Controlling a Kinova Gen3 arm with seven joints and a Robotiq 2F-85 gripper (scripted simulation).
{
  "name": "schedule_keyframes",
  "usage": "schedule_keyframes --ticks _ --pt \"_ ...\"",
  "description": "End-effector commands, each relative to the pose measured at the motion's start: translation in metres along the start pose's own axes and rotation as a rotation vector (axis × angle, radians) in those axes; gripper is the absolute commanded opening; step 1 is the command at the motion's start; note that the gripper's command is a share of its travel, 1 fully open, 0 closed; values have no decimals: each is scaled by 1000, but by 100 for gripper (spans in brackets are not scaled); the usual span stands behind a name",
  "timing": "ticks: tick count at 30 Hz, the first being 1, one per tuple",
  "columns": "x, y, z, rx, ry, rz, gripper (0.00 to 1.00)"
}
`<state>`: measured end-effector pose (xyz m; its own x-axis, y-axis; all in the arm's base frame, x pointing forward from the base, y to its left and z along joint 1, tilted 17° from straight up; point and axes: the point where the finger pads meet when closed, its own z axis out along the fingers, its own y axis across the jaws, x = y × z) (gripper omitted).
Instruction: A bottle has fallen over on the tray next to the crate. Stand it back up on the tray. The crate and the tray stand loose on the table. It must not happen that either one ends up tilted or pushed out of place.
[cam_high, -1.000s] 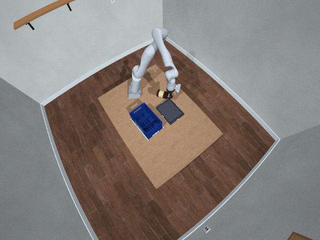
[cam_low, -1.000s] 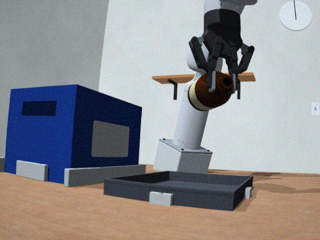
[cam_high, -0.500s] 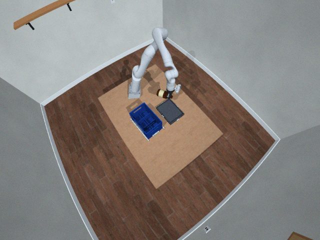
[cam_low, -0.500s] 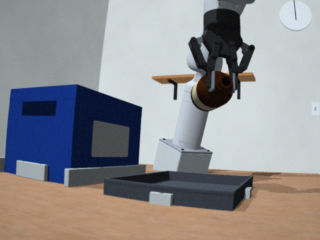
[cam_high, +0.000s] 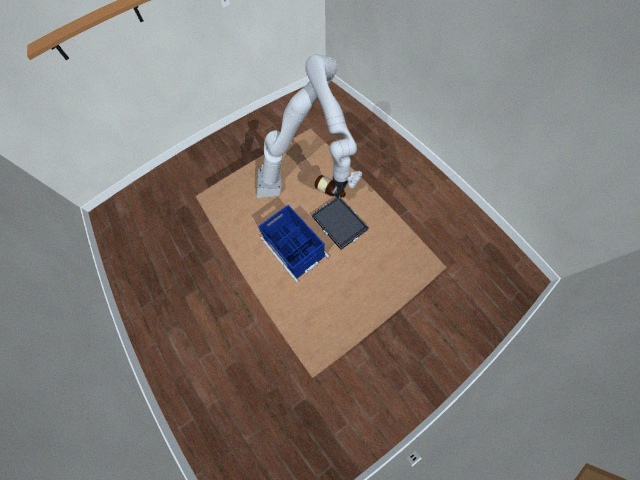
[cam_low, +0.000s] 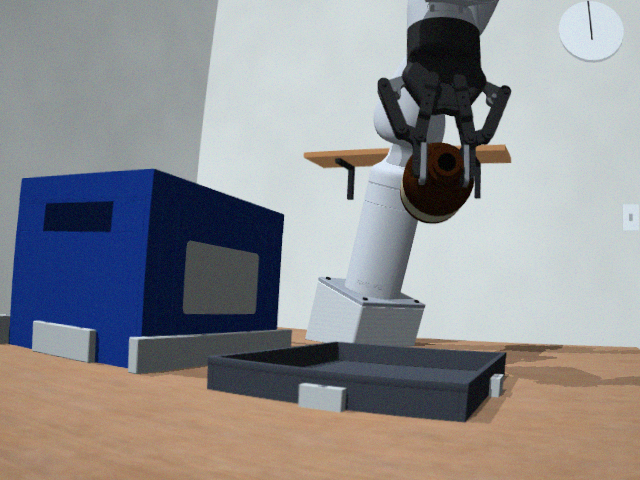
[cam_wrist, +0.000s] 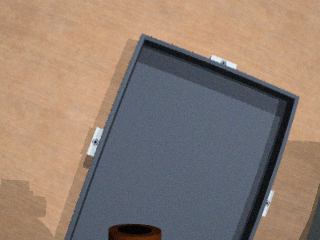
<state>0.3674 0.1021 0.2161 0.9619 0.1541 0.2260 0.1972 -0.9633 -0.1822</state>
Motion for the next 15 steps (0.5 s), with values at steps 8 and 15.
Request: schedule_keyframes --ticks 8,15 --pt "0 -1 0 -1 0 8 0" --pt "0 -1 0 -1 0 8 0"
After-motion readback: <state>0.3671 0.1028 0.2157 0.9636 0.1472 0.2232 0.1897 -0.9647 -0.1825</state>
